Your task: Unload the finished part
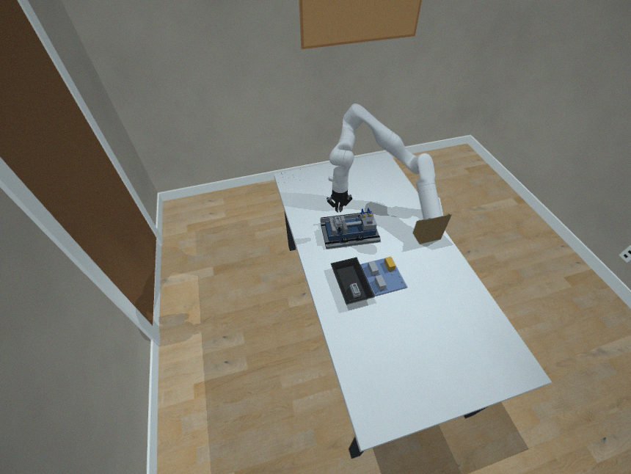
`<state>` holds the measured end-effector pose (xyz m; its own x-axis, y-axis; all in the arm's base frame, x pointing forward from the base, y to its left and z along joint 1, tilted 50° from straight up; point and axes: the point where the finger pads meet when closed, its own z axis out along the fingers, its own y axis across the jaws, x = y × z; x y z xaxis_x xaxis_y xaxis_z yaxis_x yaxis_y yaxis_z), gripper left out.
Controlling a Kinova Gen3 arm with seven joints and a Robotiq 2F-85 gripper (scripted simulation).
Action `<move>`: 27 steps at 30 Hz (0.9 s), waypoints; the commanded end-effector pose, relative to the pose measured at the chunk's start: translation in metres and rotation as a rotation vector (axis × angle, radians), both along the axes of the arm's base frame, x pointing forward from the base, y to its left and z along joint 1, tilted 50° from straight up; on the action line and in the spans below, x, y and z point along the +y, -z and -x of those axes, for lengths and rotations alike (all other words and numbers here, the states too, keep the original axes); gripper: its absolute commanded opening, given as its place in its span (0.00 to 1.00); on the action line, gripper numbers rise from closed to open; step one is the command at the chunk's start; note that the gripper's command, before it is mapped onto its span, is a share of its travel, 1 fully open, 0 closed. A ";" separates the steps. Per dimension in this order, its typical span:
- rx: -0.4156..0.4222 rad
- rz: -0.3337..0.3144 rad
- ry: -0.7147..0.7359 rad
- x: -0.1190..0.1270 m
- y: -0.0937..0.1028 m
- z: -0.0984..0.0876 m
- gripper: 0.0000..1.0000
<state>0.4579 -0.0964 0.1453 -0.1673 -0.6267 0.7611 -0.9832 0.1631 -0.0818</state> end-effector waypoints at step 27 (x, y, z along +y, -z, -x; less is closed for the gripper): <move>-0.001 -0.001 -0.001 0.001 0.000 0.000 0.67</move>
